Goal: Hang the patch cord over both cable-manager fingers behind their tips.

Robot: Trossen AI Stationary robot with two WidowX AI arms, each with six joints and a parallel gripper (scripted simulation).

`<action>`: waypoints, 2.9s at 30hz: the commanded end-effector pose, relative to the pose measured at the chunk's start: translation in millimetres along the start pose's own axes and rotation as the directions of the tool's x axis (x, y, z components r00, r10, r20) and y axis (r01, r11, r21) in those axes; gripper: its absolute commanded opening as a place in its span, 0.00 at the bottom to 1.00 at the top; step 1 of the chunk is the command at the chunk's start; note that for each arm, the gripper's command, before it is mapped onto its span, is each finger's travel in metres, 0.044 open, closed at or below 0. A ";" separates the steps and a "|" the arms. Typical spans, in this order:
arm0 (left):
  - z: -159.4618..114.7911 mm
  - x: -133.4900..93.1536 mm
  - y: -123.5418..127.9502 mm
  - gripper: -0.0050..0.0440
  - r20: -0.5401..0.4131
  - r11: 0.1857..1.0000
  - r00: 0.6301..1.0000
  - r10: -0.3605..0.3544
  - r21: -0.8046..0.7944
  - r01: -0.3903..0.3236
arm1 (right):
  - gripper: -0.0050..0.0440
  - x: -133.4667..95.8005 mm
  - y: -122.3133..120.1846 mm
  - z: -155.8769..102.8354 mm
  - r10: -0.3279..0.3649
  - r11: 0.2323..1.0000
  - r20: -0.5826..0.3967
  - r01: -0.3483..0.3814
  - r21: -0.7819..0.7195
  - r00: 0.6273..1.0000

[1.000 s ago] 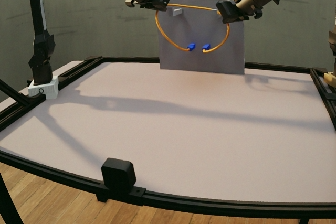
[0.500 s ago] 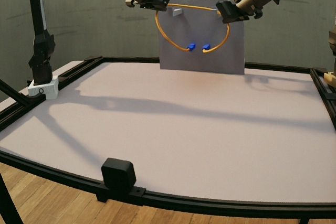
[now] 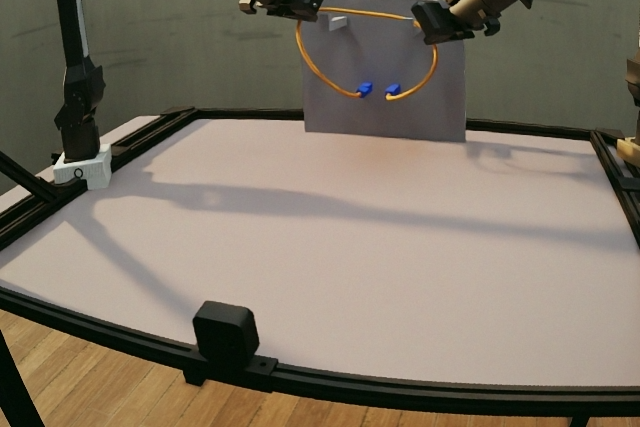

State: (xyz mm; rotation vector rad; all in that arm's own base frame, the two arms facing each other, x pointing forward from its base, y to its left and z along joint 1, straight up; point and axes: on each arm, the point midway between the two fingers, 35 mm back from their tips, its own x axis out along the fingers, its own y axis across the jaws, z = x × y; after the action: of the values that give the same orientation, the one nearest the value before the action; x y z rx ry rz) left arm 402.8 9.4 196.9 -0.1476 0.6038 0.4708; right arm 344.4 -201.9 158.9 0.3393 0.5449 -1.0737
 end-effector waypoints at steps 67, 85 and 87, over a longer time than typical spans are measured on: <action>-0.5 15.9 12.1 0.15 -0.032 0.971 0.980 -0.196 0.136 0.199 | 0.15 -4.2 0.5 7.7 0.009 1.000 0.016 -0.009 0.013 1.000; -3.8 21.0 14.8 0.15 -0.039 0.940 0.959 -0.279 0.193 0.282 | 0.15 -4.2 0.5 7.7 0.009 1.000 0.016 -0.009 0.013 1.000; -4.2 21.4 15.1 0.15 -0.040 0.936 0.956 -0.289 0.200 0.291 | 0.15 -4.2 0.5 7.7 0.009 1.000 0.016 -0.009 0.013 1.000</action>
State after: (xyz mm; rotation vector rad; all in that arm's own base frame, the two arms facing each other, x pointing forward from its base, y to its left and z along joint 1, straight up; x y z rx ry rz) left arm 410.6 28.1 171.0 -0.0506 0.6558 0.1388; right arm 344.3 -201.9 158.8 0.3392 0.5454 -1.0738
